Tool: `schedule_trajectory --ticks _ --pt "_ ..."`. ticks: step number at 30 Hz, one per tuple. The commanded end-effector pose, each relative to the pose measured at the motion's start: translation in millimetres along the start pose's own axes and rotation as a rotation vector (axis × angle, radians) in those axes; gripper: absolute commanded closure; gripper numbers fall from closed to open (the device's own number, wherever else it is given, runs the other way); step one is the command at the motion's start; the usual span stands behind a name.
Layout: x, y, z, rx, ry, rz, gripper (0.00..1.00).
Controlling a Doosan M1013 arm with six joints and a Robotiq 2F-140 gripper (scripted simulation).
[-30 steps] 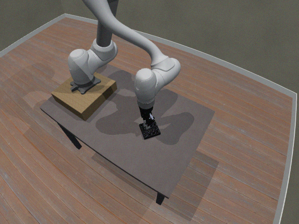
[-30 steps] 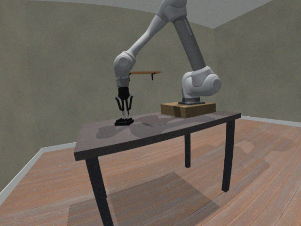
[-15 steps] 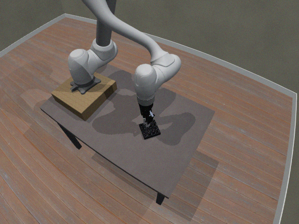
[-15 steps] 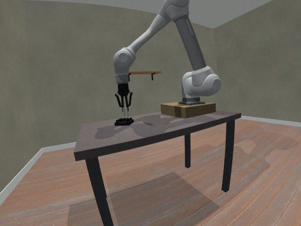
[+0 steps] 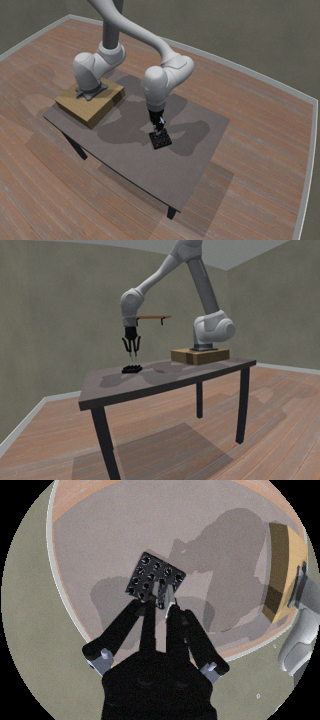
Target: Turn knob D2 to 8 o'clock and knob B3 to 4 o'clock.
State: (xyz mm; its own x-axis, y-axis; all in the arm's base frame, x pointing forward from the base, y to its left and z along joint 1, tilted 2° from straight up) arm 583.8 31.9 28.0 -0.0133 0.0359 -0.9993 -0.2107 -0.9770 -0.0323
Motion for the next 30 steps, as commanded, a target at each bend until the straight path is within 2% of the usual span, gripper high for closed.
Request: schedule_trajectory --ticks 1,12,18,20,22,30 --pt "-0.1 0.0 0.0 0.000 0.000 0.000 0.88" --pt "-0.5 -0.7 -0.7 -0.053 0.000 0.000 0.88" --pt "-1.8 -3.5 -3.7 -0.265 0.000 0.000 0.88" --pt "-1.8 -3.5 -3.7 -0.265 0.000 0.000 0.88" --pt "-2.5 -5.0 -5.3 -0.380 0.000 0.000 0.88" --pt "-4.1 -8.3 -8.8 -0.628 0.000 0.000 0.88"
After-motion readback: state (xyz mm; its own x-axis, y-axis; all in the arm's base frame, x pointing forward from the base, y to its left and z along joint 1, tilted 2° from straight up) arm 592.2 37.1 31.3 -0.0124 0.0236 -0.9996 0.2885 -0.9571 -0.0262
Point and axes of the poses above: the point where the finger pads meet when closed, its own x axis out along the fingers, its own z axis across the jaws, y = z × x, the point moved 2 cm from there along -x, back along the fingers, and after that the axes turned 3 degrees about -x, right-handed, at the moved point
